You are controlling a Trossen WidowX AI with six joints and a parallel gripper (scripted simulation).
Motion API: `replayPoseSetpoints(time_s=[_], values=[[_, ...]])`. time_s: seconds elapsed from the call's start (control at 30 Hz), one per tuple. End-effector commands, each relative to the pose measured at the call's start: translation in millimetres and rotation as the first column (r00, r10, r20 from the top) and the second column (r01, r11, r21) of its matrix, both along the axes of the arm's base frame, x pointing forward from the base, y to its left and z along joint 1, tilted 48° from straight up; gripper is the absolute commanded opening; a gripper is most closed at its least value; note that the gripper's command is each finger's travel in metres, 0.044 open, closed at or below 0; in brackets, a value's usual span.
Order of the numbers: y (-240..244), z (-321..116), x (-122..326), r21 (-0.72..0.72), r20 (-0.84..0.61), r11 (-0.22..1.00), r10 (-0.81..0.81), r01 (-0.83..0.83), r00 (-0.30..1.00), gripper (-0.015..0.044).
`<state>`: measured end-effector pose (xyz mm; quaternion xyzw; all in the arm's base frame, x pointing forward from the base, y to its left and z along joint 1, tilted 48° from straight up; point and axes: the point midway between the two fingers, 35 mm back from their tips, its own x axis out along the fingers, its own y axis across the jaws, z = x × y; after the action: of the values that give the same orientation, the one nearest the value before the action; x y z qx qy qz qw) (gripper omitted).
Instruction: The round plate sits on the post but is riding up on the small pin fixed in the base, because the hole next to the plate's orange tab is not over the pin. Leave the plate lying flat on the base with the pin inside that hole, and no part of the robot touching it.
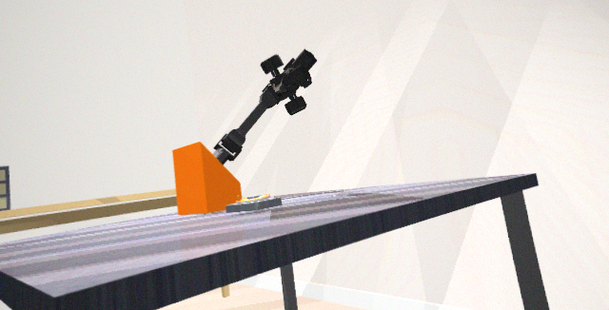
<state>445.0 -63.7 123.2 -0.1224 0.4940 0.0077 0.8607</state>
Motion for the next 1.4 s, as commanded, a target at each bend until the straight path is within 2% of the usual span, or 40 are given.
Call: replayPoseSetpoints(time_s=[0.0,0.17,0.3,0.37,0.43,0.77,1.07,1.37], values=[[8.6,-57.3,-21.3,0.121,-0.146,0.991,0.077,-0.060,0.986,0.0000],[33.6,-139.6,-73.1,0.390,-0.332,0.917,0.226,-0.085,0.916,0.0000],[52.1,-175.0,-110.7,0.557,-0.397,0.830,0.308,-0.040,0.865,0.0000],[70.9,-197.7,-146.9,0.697,-0.427,0.716,0.371,0.038,0.824,0.0000],[84.6,-207.8,-171.7,0.779,-0.435,0.618,0.405,0.110,0.804,0.0000],[87.7,-211.5,-181.3,0.787,-0.436,0.605,0.408,0.120,0.802,0.0000],[120.5,-240.9,-184.0,0.789,-0.435,0.603,0.409,0.120,0.802,0.0000],[120.9,-240.9,-189.7,0.789,-0.435,0.602,0.409,0.121,0.802,0.0000]])
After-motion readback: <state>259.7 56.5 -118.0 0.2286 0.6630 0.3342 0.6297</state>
